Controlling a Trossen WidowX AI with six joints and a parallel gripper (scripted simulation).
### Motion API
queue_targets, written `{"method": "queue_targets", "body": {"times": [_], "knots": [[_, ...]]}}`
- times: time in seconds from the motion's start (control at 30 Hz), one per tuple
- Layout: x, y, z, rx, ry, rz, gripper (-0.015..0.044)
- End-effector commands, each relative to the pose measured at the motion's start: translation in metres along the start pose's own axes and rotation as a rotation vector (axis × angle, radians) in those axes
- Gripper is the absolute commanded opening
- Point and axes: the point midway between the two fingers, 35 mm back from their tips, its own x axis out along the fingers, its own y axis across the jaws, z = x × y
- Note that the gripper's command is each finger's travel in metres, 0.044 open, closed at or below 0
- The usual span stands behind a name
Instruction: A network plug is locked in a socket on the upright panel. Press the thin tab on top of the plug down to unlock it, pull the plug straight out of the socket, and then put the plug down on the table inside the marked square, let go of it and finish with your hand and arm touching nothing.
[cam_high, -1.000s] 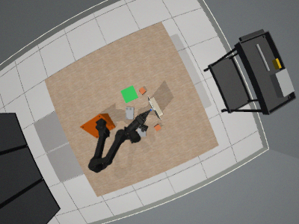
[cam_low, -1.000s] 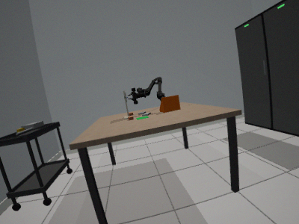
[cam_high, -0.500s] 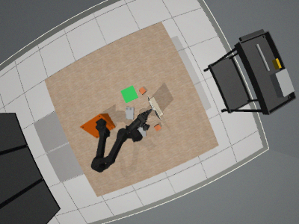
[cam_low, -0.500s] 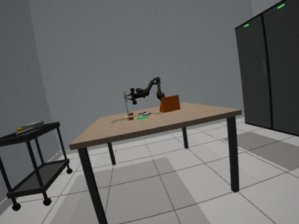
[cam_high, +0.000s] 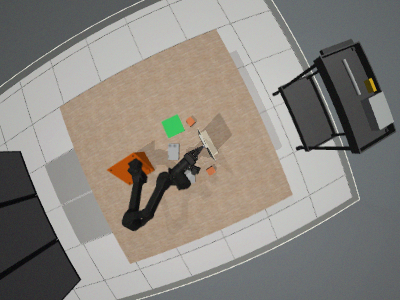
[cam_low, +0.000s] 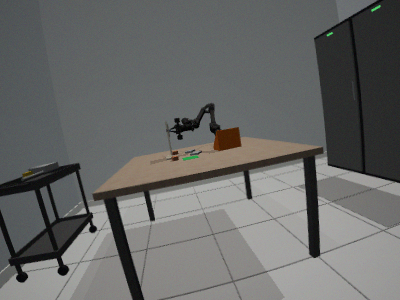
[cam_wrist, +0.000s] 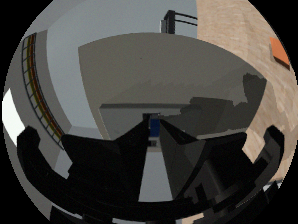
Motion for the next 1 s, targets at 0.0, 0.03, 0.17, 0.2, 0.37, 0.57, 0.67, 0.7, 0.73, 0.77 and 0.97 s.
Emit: {"method": "queue_targets", "body": {"times": [0.0, 0.03, 0.17, 0.2, 0.37, 0.57, 0.67, 0.7, 0.73, 0.77, 0.97], "knots": [[0.000, 0.000, 0.001, 0.004, -0.005, -0.003, 0.0023], [0.000, 0.000, 0.001, 0.004, -0.005, -0.003, 0.0016], [0.000, 0.000, 0.001, 0.004, -0.005, -0.003, 0.0000], [0.000, 0.000, 0.001, 0.004, -0.005, -0.003, 0.0000], [-0.001, 0.000, 0.000, 0.004, -0.005, -0.004, 0.0000], [-0.004, 0.000, -0.001, 0.004, -0.005, -0.004, 0.0000], [-0.006, 0.000, -0.001, 0.004, -0.005, -0.004, 0.0000], [-0.006, 0.000, -0.001, 0.004, -0.005, -0.004, 0.0000], [-0.007, 0.000, -0.001, 0.004, -0.005, -0.004, 0.0000], [-0.007, 0.000, -0.002, 0.004, -0.005, -0.004, 0.0000], [-0.010, 0.000, -0.002, 0.004, -0.005, -0.004, 0.0000]]}}
